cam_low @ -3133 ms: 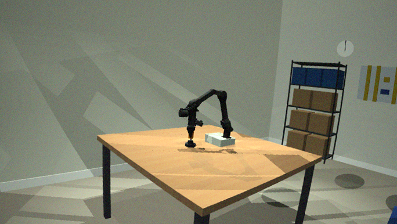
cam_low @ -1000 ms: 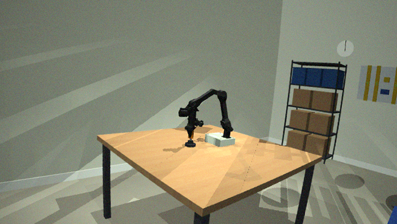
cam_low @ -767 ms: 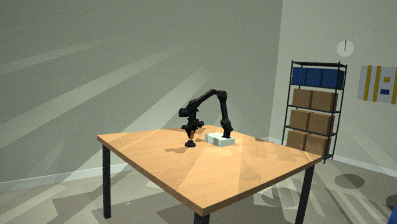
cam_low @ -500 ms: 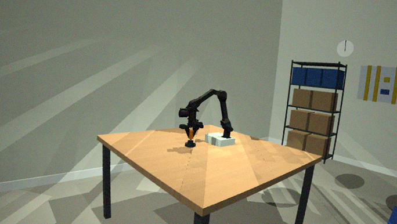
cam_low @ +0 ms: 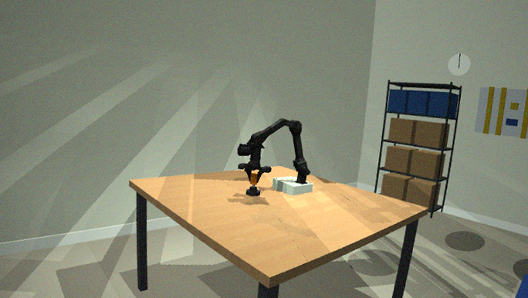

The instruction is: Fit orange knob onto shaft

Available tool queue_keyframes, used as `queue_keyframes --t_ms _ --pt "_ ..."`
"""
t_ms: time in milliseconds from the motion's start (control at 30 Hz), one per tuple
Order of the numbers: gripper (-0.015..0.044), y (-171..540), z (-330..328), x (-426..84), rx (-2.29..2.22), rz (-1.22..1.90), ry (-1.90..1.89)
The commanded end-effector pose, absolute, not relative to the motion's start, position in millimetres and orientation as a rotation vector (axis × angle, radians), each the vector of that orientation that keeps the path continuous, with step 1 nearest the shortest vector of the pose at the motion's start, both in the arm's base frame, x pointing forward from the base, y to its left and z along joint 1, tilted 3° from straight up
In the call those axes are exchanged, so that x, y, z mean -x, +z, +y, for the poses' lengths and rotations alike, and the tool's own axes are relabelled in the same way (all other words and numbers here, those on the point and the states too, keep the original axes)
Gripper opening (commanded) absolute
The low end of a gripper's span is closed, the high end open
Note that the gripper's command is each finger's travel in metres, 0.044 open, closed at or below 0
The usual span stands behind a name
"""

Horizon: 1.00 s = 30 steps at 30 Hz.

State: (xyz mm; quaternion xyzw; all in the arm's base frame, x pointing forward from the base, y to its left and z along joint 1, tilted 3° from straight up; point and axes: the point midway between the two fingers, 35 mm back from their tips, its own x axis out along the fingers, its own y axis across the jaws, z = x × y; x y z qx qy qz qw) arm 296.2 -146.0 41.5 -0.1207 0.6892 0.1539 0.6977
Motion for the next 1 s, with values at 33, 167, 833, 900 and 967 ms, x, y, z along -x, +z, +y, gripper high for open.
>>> queue_keyframes --t_ms 33,167,833,900,967 --pt "0.0000 45.4 -146.2 -296.2 -0.288 1.558 -0.222" --pt "0.0000 45.7 -145.3 -295.7 -0.501 1.528 -0.436" --pt "0.0000 43.7 -142.1 -295.4 -0.900 1.411 -0.838" --pt "0.0000 43.3 -142.4 -295.8 -0.900 1.411 -0.838" --pt "0.0000 42.8 -142.7 -296.1 -0.900 1.410 -0.838"
